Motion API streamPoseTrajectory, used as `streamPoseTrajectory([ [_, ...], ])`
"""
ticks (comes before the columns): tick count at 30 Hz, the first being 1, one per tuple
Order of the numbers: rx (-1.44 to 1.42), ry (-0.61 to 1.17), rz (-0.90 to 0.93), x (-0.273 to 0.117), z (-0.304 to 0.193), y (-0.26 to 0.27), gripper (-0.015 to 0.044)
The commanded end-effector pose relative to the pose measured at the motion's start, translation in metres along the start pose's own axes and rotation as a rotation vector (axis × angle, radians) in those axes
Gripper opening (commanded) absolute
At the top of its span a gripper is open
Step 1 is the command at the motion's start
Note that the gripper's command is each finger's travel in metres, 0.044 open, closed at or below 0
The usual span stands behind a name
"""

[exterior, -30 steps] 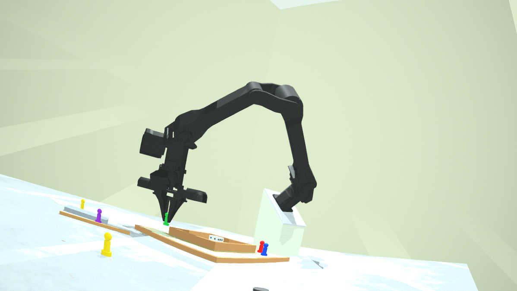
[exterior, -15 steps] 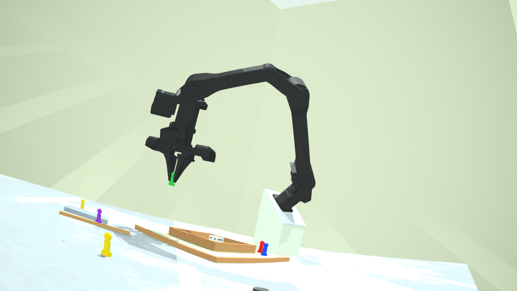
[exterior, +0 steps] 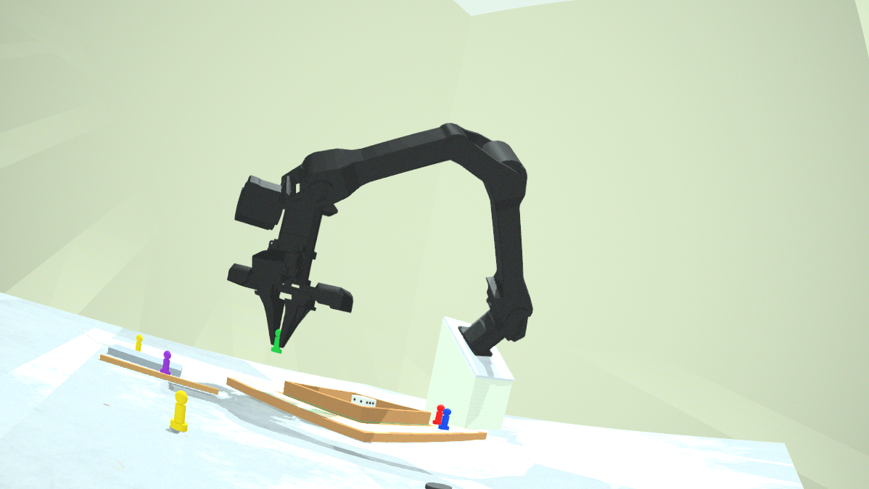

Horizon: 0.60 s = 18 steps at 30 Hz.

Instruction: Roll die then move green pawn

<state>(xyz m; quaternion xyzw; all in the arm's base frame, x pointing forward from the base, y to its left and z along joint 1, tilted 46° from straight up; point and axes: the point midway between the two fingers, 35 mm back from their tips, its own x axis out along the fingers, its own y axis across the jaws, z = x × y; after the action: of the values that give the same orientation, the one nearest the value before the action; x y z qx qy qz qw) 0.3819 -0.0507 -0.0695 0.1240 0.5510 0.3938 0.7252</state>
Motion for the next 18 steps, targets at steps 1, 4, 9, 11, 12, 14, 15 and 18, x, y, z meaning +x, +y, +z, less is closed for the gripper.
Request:
streamPoseTrajectory([
  [1, 0.010, -0.007, 0.008, 0.012, 0.008, 0.003, 0.0000],
  [4, 0.010, -0.007, 0.008, 0.015, 0.008, 0.003, 0.0000],
  [9, 0.010, -0.007, 0.008, 0.038, 0.008, 0.003, 0.0000],
  [11, 0.010, -0.008, 0.009, 0.046, 0.008, 0.003, 0.0000],
  [12, 0.010, -0.008, 0.009, 0.047, 0.008, 0.003, 0.0000],
  [14, 0.010, -0.008, 0.009, 0.047, 0.008, 0.003, 0.0000],
  [15, 0.010, -0.008, 0.009, 0.047, 0.008, 0.003, 0.0000],
  [18, 0.010, -0.008, 0.009, 0.049, 0.008, 0.003, 0.0000],
])
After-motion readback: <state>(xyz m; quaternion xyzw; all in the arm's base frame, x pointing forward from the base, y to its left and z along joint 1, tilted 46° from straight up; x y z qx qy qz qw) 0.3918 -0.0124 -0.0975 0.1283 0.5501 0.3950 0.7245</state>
